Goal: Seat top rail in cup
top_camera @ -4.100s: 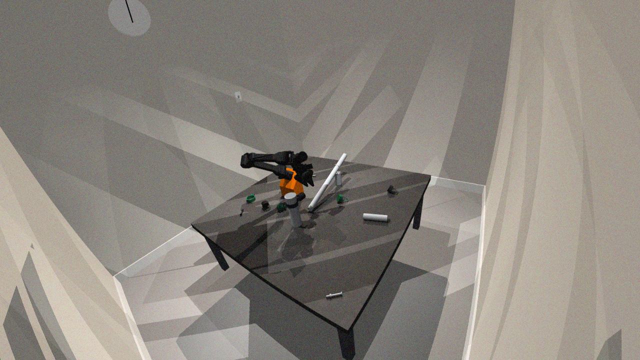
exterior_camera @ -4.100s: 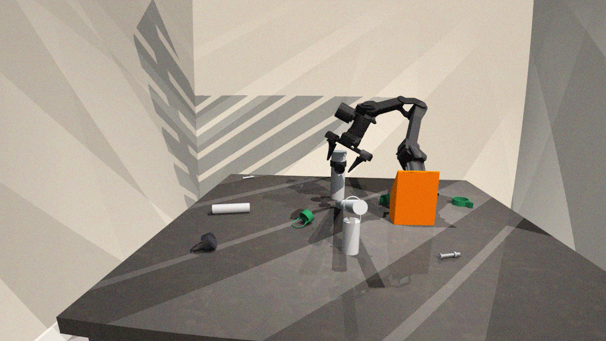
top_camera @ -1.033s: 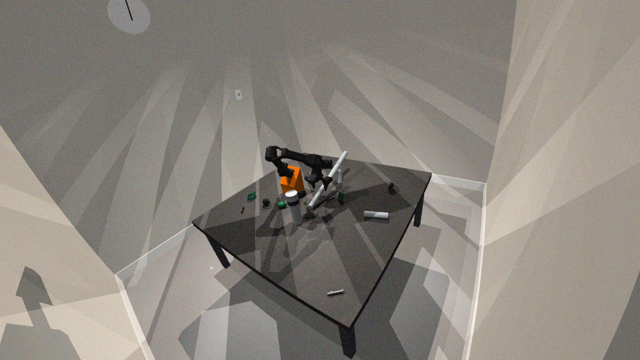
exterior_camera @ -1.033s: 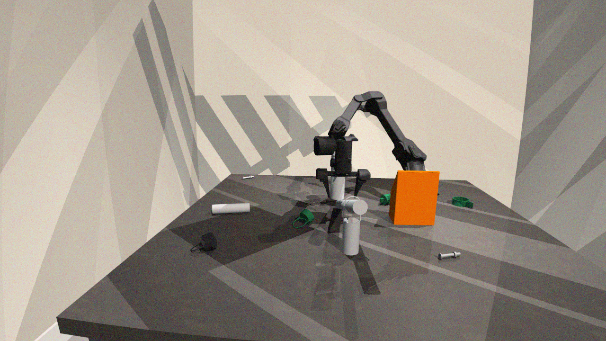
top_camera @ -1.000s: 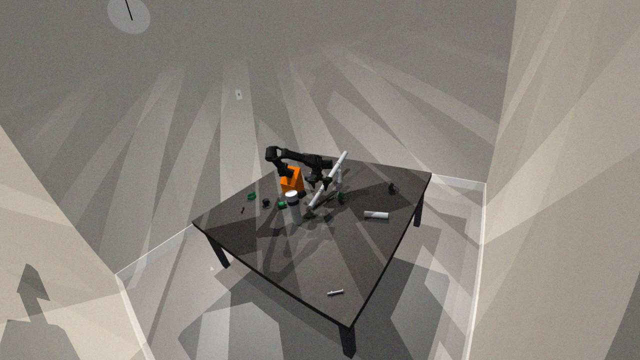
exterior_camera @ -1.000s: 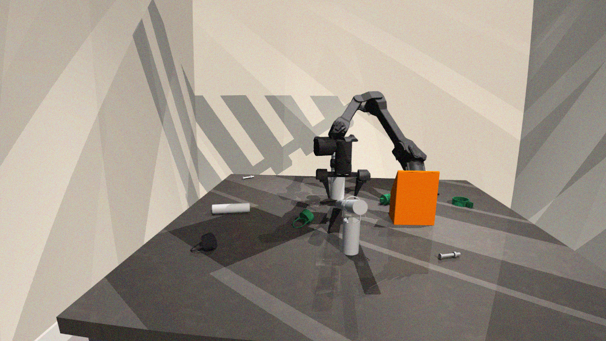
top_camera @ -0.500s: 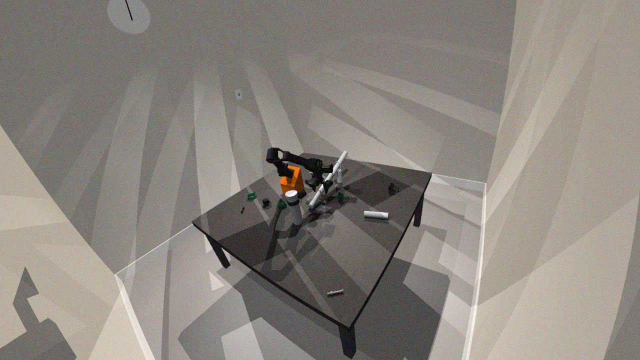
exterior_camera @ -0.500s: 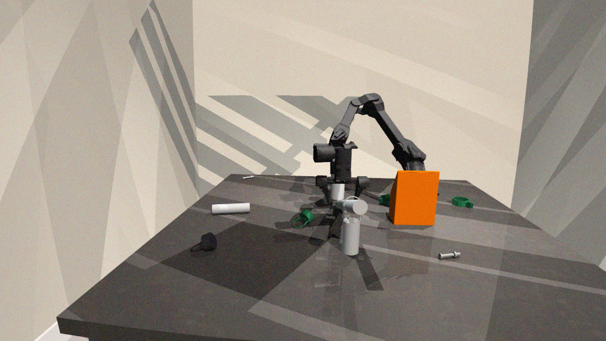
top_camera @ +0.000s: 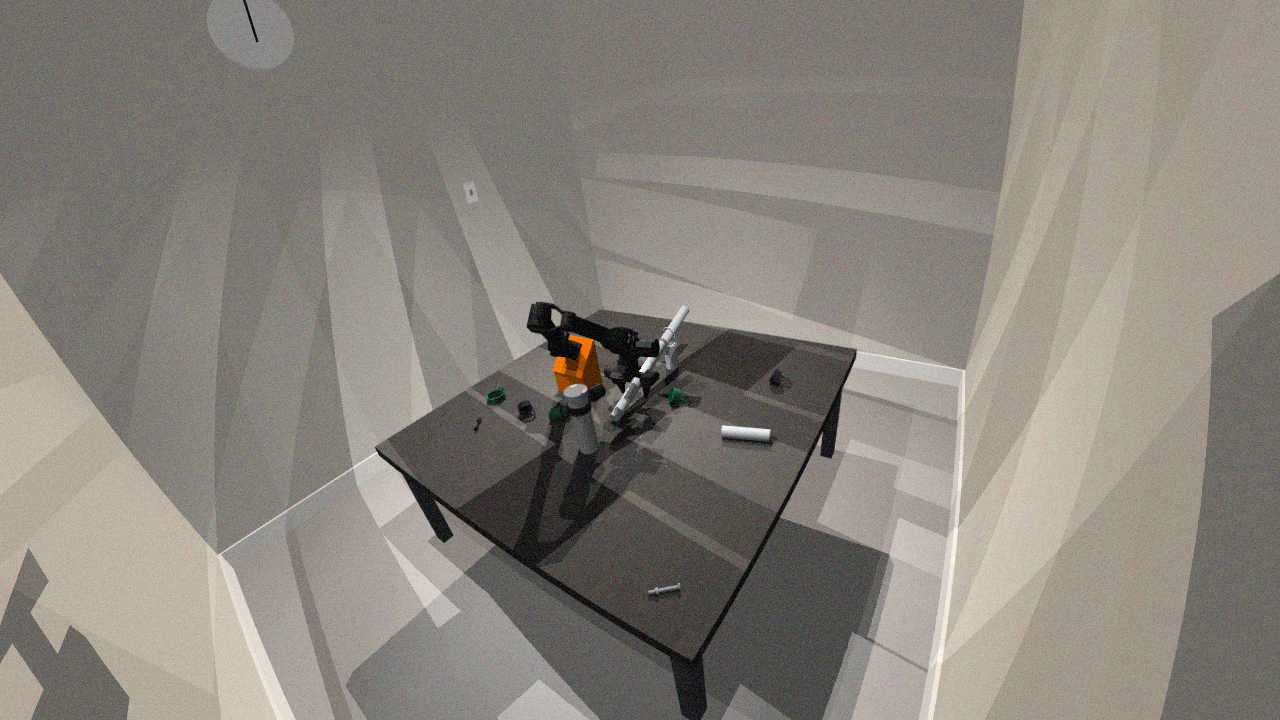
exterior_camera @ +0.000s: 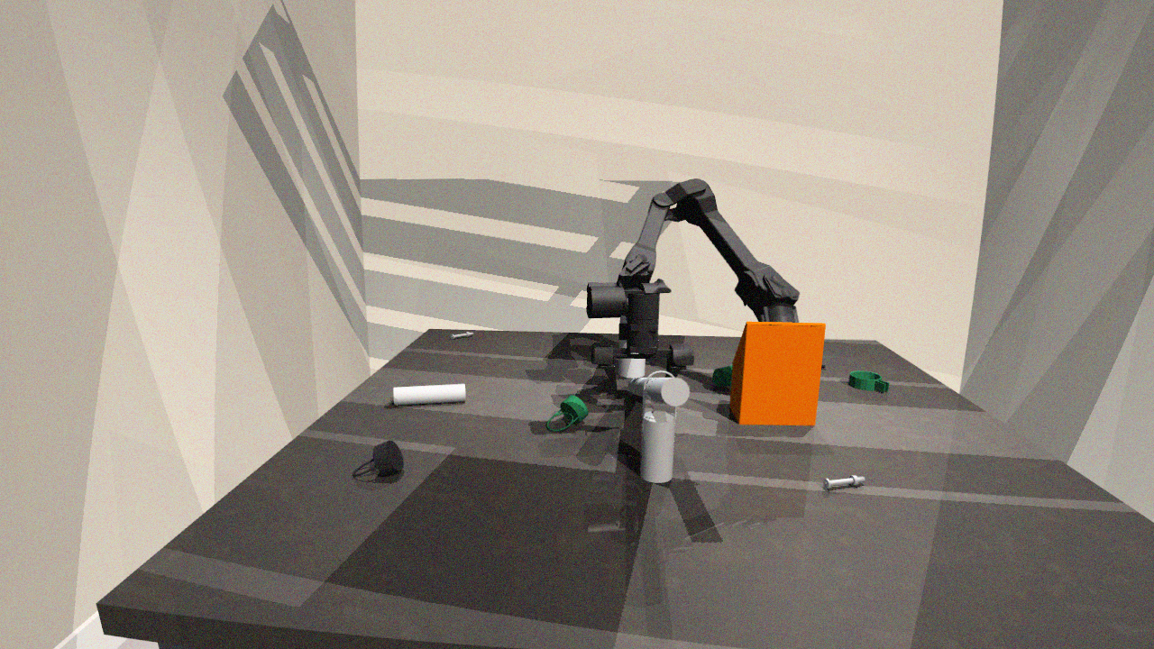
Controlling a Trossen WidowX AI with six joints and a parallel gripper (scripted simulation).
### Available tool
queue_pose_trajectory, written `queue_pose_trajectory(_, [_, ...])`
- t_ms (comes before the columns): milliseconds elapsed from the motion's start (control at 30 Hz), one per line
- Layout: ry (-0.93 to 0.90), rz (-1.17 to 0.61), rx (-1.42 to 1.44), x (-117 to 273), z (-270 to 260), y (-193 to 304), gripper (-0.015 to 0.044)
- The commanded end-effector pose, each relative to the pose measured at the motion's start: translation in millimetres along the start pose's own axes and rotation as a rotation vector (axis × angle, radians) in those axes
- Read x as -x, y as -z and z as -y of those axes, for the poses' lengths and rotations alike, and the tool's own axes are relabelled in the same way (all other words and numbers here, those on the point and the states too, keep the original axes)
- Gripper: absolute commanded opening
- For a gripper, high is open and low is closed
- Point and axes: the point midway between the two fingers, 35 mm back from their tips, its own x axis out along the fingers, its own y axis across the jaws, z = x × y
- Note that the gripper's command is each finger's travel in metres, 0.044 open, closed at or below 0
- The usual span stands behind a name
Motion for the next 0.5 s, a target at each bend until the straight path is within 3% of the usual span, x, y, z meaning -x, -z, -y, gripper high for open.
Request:
queue_pose_trajectory(0, [-0.001, 0.004, 0.008, -1.6, 0.8, 0.0, 0.0387])
queue_pose_trajectory(267, [-0.001, 0.004, 0.008, -1.6, 0.8, 0.0, 0.0177])
queue_pose_trajectory(467, [-0.001, 0.004, 0.008, -1.6, 0.8, 0.0, 0.0138])
